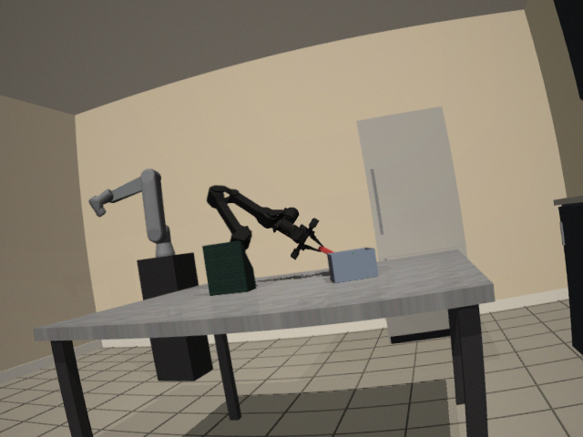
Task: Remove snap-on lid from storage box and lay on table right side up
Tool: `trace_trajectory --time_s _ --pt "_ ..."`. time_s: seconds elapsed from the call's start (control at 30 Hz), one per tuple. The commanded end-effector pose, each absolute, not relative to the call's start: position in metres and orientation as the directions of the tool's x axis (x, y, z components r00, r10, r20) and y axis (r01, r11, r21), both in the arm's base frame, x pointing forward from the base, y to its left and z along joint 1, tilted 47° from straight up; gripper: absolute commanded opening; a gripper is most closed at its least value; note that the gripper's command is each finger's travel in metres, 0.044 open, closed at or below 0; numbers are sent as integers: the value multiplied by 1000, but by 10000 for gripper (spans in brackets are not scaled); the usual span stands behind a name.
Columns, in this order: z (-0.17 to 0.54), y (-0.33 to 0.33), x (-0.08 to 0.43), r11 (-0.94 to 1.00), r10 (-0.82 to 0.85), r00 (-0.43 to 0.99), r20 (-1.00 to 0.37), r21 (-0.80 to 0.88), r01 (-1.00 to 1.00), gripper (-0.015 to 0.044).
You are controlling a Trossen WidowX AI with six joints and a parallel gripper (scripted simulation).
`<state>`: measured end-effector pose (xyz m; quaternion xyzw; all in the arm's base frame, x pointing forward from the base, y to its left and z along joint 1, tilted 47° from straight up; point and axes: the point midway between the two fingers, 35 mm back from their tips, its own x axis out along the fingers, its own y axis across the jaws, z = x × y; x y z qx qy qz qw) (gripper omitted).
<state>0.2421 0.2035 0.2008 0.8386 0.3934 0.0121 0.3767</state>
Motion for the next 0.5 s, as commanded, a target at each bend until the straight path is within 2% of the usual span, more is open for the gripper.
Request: trace_trajectory --time_s 0.0,0.47 --pt "195 206 242 -406 666 690 -284 637 655 0" --pt "187 214 241 -407 666 689 -284 636 655 0"
